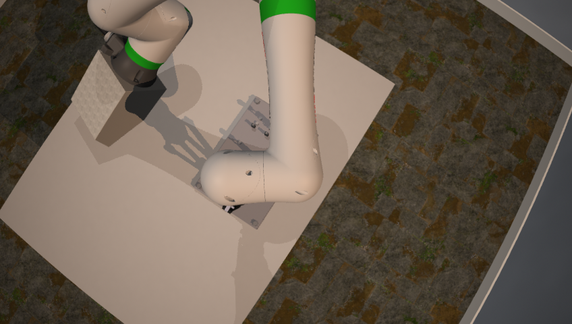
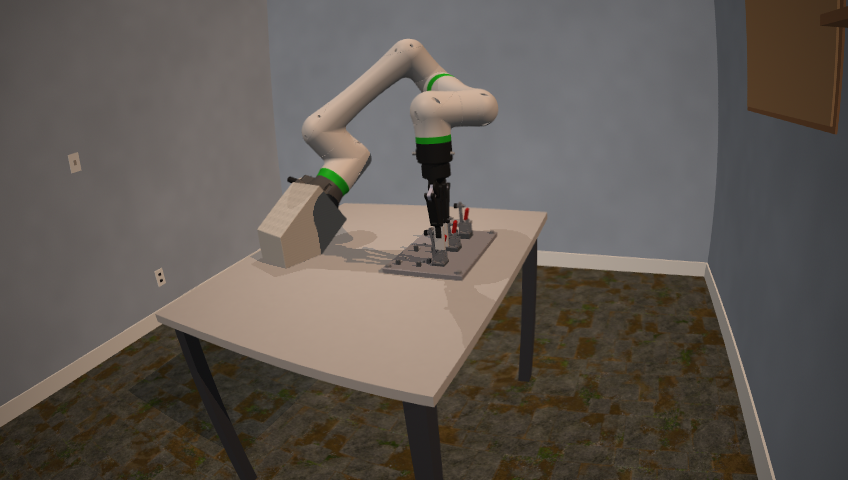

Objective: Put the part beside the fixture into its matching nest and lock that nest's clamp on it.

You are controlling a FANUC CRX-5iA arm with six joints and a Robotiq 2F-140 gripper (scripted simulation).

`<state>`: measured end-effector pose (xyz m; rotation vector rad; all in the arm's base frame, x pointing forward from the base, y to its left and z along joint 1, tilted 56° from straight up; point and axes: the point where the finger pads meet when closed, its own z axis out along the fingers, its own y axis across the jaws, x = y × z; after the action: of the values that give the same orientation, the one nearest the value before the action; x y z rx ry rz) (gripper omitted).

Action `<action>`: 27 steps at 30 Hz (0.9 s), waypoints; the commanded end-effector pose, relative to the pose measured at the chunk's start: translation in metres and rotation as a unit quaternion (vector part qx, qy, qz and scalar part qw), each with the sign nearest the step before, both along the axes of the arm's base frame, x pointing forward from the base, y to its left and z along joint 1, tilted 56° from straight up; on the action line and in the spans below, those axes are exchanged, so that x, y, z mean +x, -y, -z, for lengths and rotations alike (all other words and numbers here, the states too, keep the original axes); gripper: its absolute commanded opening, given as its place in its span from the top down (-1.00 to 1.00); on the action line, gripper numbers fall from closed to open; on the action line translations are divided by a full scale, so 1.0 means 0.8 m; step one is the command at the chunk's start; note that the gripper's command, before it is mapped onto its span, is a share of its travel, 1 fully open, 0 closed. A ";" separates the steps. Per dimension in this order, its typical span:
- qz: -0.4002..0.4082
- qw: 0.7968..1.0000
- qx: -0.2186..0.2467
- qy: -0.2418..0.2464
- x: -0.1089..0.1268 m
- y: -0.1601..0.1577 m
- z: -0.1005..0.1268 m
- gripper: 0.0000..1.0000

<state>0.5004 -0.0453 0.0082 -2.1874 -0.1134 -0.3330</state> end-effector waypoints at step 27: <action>0.000 1.000 0.000 -0.001 -0.006 -0.001 0.002 1.00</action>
<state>0.4967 -0.0449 0.0069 -2.1873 -0.1134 -0.3326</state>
